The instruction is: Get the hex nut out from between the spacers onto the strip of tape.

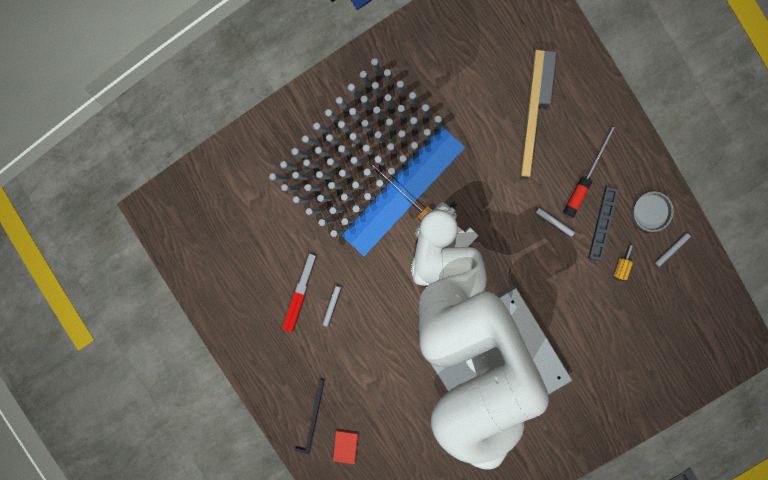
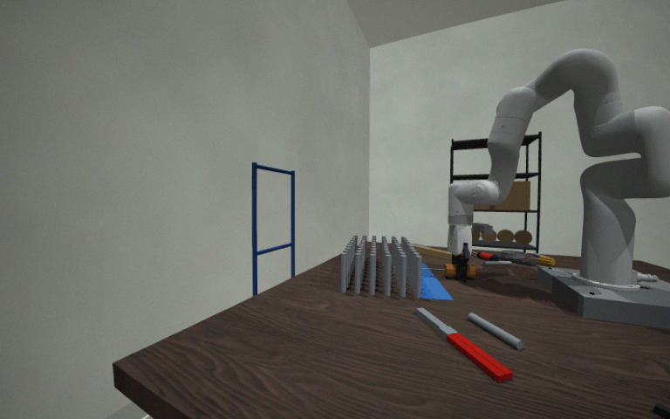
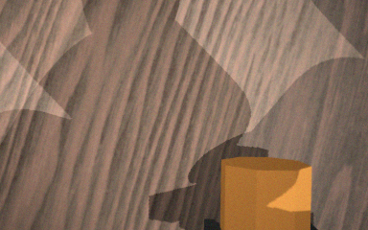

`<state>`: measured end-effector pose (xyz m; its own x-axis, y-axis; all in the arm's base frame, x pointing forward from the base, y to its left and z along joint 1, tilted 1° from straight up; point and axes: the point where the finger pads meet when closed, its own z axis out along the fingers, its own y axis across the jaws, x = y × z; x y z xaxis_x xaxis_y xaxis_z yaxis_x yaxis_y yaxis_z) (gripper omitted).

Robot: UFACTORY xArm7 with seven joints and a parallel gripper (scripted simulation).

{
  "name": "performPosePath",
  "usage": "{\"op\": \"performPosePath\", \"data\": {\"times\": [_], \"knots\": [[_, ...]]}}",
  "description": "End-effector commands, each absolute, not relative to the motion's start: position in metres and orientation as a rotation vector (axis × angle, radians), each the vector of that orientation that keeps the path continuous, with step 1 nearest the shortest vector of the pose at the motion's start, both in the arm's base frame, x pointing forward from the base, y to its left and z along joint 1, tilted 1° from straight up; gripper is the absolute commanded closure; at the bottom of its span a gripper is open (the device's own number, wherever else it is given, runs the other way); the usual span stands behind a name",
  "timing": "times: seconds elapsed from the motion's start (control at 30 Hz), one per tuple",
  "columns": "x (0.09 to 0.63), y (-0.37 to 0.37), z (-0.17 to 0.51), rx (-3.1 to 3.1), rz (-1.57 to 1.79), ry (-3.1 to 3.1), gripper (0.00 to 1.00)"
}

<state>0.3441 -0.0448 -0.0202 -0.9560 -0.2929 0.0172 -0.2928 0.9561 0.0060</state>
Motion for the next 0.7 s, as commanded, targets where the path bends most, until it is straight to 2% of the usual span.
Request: {"op": "performPosePath", "data": {"times": [0.0,0.67], "knots": [[0.361,-0.041,-0.021,0.462,-0.007,-3.092,1.00],[0.401,-0.029,-0.021,0.462,-0.007,-3.092,1.00]]}}
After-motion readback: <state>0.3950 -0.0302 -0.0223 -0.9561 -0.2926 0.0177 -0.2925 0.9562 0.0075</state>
